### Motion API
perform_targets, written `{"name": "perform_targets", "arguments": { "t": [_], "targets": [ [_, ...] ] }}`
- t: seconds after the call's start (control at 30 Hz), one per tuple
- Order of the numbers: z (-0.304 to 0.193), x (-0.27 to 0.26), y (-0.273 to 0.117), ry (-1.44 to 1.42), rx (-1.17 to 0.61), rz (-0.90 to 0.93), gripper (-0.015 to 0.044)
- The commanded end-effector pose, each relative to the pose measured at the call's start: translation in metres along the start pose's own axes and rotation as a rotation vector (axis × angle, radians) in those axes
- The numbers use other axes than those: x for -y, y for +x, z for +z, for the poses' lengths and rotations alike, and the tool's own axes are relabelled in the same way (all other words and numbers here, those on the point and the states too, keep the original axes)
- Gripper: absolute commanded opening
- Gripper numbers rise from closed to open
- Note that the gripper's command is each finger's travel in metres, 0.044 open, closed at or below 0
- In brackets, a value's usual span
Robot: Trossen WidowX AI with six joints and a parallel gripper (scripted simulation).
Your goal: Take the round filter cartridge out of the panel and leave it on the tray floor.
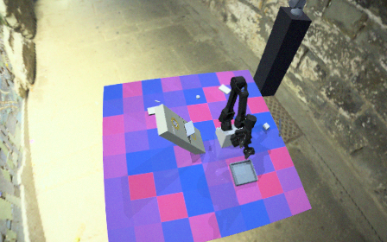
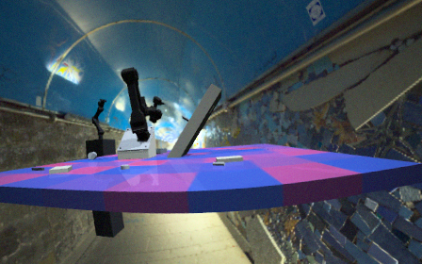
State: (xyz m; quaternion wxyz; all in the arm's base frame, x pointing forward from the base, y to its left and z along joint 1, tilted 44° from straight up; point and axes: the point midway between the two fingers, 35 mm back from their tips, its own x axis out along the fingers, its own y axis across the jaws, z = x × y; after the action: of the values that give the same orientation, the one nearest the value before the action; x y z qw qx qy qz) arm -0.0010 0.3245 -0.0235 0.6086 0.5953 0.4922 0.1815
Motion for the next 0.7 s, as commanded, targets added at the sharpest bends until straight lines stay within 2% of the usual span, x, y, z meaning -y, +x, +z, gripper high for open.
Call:
{"name": "perform_targets", "arguments": {
  "t": [0.0,0.2,0.37,0.67],
  "targets": [
    [0.001,-0.001,0.001,-0.013,0.009,0.000,0.0374],
    [0.047,-0.038,0.033,-0.434,0.284,-0.065,0.0216],
    [0.097,-0.081,0.043,-0.827,0.502,-0.247,0.0095],
    [0.160,-0.140,0.024,-1.304,0.661,-0.628,0.0095]
  ]
}}
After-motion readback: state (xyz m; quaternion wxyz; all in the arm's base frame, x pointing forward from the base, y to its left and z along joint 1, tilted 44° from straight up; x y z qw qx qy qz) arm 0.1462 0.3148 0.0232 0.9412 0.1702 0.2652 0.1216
